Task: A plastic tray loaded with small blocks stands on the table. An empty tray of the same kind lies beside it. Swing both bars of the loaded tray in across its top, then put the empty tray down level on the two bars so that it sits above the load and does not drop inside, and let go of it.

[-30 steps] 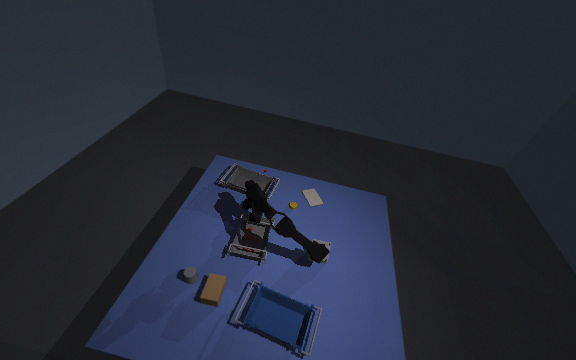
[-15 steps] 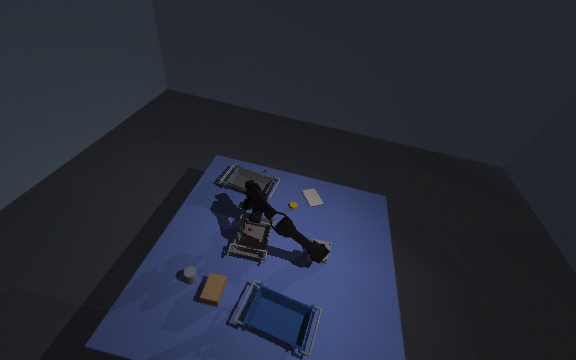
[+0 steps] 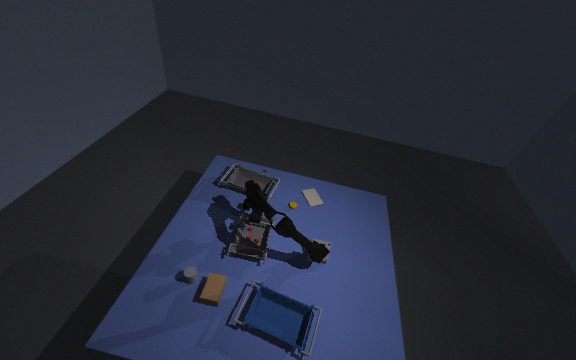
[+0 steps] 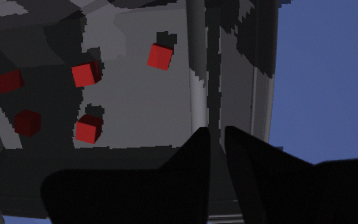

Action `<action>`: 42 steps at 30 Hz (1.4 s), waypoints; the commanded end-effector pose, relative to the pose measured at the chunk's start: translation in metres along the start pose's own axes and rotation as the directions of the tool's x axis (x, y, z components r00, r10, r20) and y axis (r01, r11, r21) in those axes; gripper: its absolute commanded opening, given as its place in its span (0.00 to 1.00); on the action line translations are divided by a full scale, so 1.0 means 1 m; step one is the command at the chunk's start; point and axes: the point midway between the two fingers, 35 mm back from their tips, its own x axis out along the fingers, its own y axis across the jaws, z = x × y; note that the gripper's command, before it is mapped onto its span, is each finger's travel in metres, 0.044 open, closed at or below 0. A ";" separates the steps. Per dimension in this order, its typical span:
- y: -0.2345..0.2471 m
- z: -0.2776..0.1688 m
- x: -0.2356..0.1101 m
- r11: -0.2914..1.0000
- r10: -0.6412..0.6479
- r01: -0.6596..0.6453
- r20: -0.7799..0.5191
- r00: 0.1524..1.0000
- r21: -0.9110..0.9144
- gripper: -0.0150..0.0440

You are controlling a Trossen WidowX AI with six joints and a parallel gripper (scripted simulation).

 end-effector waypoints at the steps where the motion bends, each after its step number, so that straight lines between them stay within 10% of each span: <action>1: 0.000 0.000 0.000 1.000 0.000 0.000 0.000 1.000 0.000 0.43; 14: 0.078 0.008 -0.019 0.999 -0.033 0.033 -0.017 0.999 0.030 1.00; 29: 0.305 -0.073 -0.020 0.990 -0.071 0.070 0.004 0.997 0.120 1.00; 42: 0.393 -0.227 -0.012 0.980 0.011 -0.010 -0.004 1.000 0.199 1.00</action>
